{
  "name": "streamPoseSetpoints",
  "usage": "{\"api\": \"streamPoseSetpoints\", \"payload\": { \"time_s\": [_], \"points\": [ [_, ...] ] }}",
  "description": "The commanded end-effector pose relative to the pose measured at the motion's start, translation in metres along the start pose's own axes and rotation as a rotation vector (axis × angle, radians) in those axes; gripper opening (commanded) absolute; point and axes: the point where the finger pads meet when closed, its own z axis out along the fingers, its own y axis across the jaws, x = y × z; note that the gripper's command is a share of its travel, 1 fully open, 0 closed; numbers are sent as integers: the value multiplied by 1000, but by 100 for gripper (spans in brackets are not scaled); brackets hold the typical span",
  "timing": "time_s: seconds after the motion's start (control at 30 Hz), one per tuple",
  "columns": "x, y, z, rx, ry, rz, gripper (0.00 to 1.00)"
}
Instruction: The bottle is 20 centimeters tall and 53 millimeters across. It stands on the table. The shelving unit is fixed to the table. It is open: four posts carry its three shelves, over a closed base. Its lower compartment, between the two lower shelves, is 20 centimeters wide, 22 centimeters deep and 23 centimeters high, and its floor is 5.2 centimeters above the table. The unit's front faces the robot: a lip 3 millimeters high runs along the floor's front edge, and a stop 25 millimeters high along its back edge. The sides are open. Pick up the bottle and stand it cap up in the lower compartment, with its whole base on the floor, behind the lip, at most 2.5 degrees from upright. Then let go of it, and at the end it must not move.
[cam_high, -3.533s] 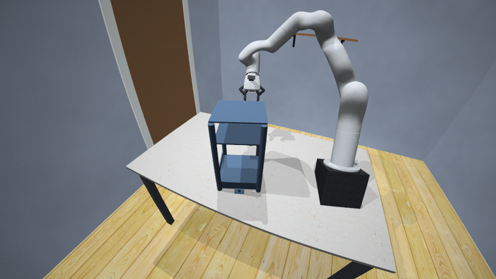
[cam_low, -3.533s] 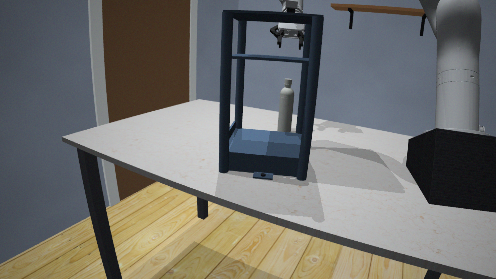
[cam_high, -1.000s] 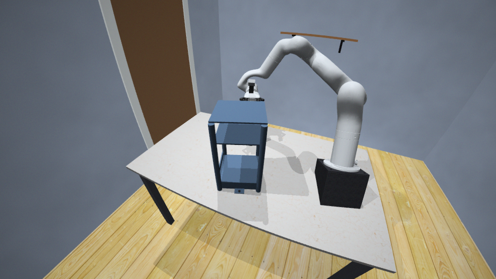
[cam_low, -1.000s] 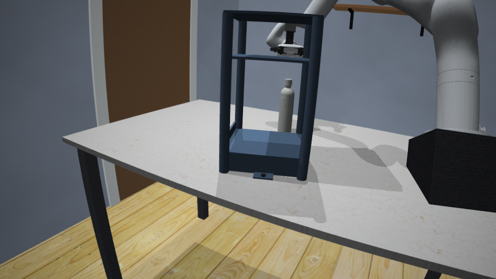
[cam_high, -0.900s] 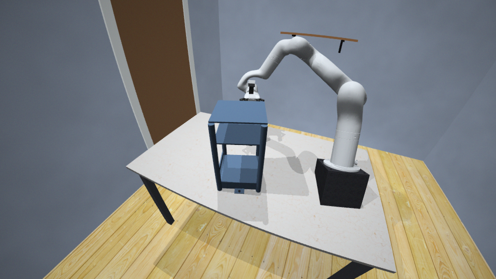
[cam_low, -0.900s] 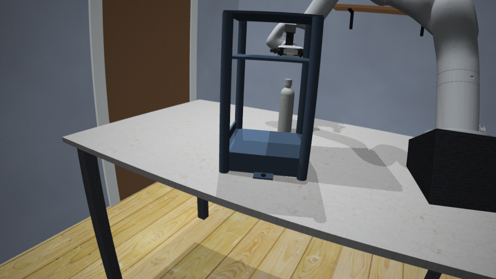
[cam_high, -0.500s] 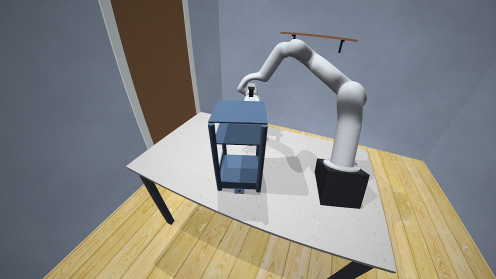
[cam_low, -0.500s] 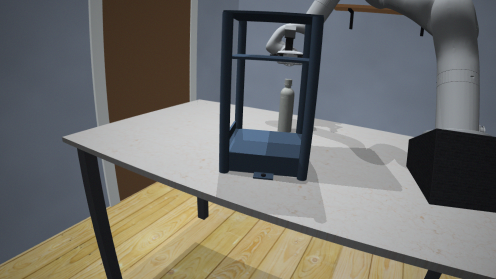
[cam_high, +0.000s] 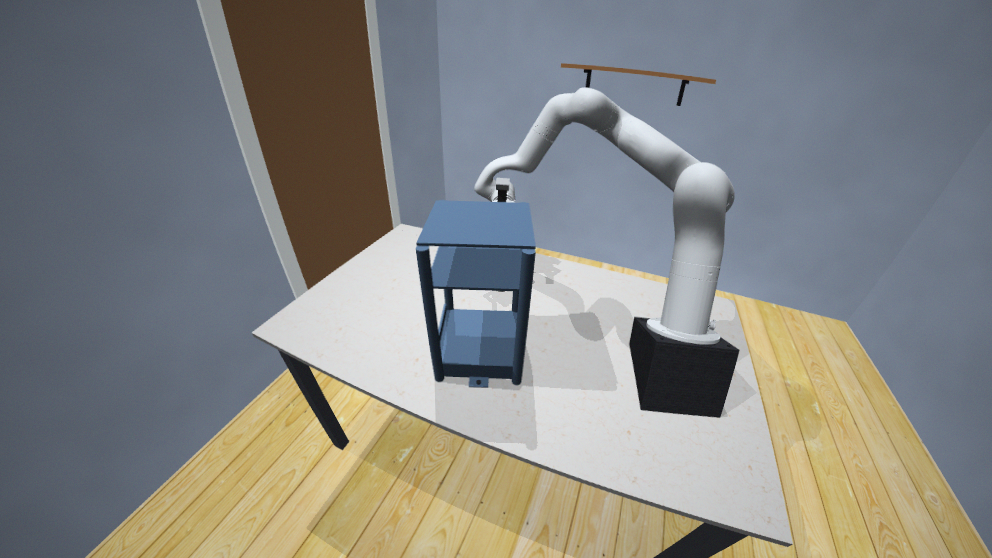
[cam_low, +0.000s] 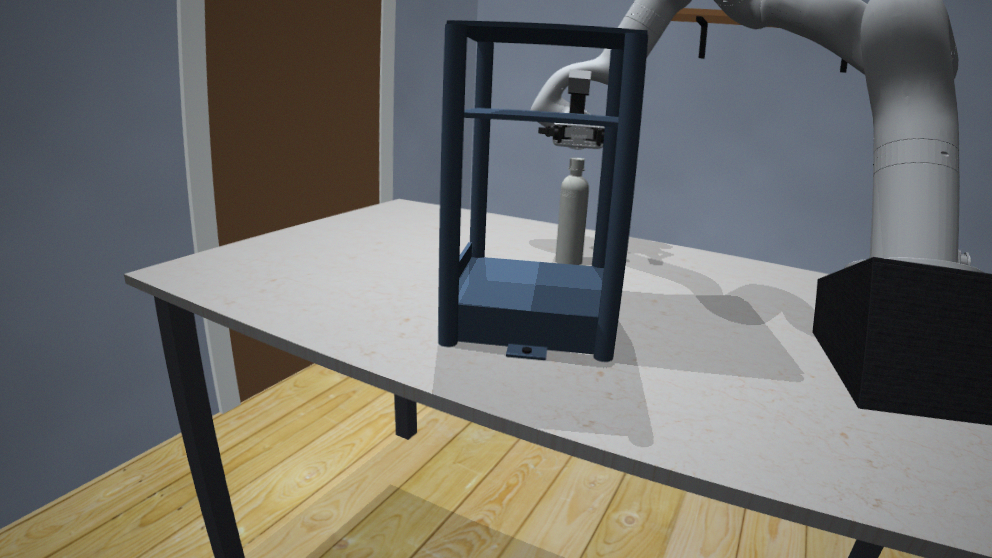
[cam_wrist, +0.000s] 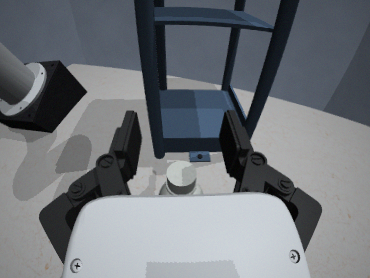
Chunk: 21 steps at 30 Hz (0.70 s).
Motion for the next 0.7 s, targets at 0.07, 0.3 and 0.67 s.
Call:
{"api": "streamPoseSetpoints", "payload": {
  "time_s": [0.07, 0.3, 0.67],
  "points": [
    [-19, 1, 0, 0, -1, -1, 75],
    [-41, 1, 0, 0, -1, -1, 75],
    [-68, 1, 0, 0, -1, -1, 75]
  ]
}}
